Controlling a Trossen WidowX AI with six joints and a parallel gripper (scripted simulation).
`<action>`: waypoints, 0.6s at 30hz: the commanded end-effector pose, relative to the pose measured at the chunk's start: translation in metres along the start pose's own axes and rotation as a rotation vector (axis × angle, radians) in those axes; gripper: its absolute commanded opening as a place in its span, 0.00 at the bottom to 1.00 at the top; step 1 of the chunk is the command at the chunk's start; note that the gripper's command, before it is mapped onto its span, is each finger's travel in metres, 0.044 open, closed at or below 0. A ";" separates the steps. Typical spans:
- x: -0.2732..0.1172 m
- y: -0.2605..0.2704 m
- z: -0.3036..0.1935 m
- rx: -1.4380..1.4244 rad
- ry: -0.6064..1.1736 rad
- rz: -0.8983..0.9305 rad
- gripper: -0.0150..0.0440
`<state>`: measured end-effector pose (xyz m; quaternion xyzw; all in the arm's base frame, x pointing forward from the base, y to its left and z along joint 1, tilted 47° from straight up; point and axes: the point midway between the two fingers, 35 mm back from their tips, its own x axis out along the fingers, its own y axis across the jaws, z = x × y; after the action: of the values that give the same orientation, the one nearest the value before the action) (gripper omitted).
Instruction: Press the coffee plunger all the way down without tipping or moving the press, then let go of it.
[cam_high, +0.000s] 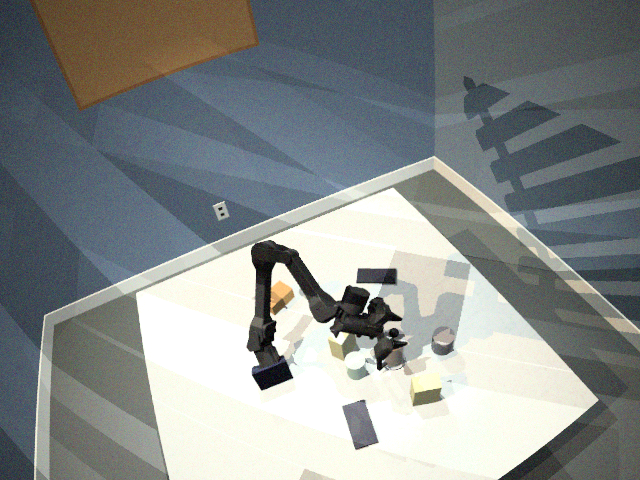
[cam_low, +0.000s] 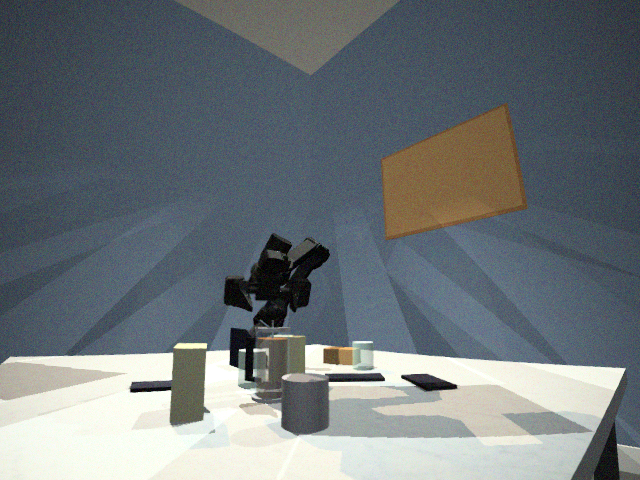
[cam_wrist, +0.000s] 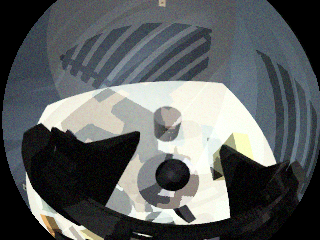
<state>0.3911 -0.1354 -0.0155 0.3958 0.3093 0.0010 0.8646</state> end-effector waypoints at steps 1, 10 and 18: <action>0.000 -0.001 0.000 -0.001 -0.001 -0.004 1.00; -0.058 0.005 0.056 0.002 0.014 -0.007 1.00; -0.058 0.003 0.054 0.002 0.014 -0.007 1.00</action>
<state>0.3748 -0.1880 0.0467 0.3947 0.3128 -0.0044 0.8639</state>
